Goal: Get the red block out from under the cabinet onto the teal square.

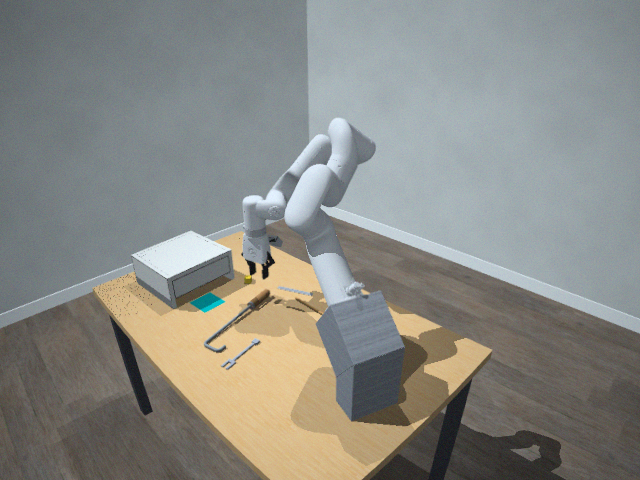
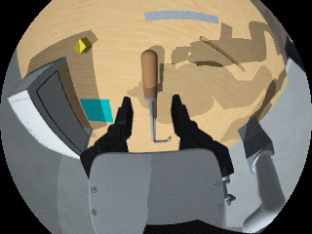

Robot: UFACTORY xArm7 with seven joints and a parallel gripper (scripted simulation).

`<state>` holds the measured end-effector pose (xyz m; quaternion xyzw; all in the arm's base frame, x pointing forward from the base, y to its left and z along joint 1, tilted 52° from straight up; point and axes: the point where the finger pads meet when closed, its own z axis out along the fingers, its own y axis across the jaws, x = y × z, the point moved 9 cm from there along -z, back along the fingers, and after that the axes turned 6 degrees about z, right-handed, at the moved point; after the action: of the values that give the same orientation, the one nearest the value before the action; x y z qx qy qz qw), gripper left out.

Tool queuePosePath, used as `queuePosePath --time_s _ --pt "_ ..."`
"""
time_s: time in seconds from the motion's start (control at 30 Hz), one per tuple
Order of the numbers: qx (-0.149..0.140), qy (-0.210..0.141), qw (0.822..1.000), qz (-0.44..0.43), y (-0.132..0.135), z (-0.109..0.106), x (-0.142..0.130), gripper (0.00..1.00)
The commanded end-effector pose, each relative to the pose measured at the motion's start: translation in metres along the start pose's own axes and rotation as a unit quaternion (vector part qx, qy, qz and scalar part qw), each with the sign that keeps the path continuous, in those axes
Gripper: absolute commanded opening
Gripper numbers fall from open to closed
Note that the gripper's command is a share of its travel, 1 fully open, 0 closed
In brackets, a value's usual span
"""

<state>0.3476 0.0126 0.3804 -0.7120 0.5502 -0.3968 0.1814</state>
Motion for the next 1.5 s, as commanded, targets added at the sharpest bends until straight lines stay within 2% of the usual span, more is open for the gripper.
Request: queuePosePath --time_s 0.0,0.4,0.7,1.47 --pt "0.002 0.001 1.0 0.0 -0.002 0.011 0.0 0.57" --pt "0.002 0.001 1.0 0.0 -0.002 0.049 0.001 0.57" --pt "0.002 0.001 1.0 0.0 -0.002 0.062 0.001 0.57" --pt "0.002 0.001 1.0 0.0 -0.002 0.067 0.001 0.57"
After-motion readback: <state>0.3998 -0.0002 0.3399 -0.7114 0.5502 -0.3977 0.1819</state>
